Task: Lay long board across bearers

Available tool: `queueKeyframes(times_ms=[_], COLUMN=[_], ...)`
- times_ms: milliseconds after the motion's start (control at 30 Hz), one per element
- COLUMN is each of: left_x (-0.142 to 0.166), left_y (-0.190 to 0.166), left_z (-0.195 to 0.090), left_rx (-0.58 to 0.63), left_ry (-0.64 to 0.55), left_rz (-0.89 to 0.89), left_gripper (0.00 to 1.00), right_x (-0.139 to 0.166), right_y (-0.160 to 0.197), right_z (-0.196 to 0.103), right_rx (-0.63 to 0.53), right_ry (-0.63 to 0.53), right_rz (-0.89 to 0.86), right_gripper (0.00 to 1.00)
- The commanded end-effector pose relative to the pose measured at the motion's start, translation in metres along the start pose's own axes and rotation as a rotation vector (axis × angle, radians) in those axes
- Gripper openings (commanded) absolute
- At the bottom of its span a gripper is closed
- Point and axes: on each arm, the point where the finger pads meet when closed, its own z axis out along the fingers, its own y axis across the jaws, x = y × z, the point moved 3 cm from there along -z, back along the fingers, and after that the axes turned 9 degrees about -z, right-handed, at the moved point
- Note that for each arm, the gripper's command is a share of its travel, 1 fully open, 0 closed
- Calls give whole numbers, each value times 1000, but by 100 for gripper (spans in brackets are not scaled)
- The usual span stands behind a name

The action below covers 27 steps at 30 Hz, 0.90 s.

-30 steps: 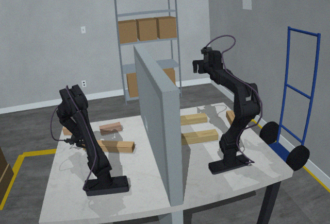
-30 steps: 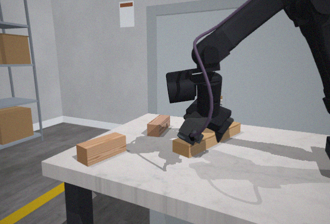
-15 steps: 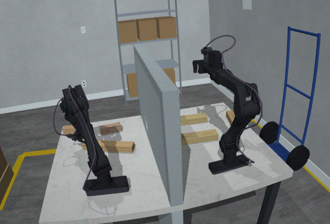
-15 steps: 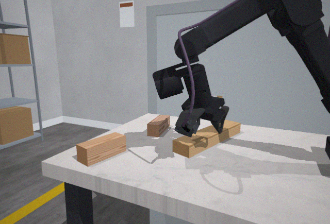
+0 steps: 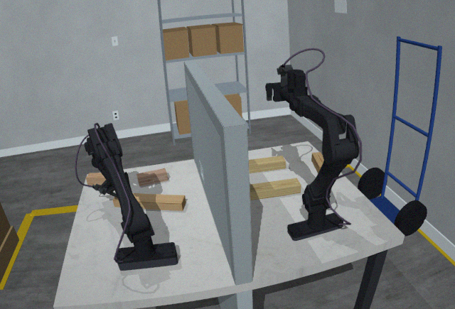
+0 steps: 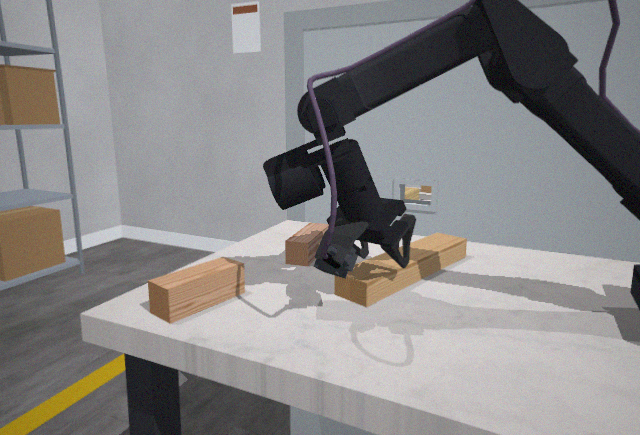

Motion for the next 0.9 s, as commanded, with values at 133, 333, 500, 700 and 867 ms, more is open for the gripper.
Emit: queueKeyframes(times_ms=[133, 333, 500, 700, 867], left_x=[19, 7, 12, 11, 11], left_y=[-9, -21, -26, -20, -22], left_z=[-35, -41, -38, -18, -18], left_rx=[73, 144, 137, 103, 122], left_ry=[-22, -64, -66, -44, -56], left_rz=[36, 56, 70, 50, 57], left_gripper=[77, 77, 77, 77, 77], right_x=[-25, -25, -25, -25, -25], right_y=[-9, -9, -9, -9, -9], right_z=[-9, -9, -9, -9, -9], right_rx=[33, 33, 33, 33, 33], right_ry=[-59, -59, -59, -59, -59], right_rz=[-13, -13, -13, -13, -13], right_gripper=[100, 100, 100, 100, 100])
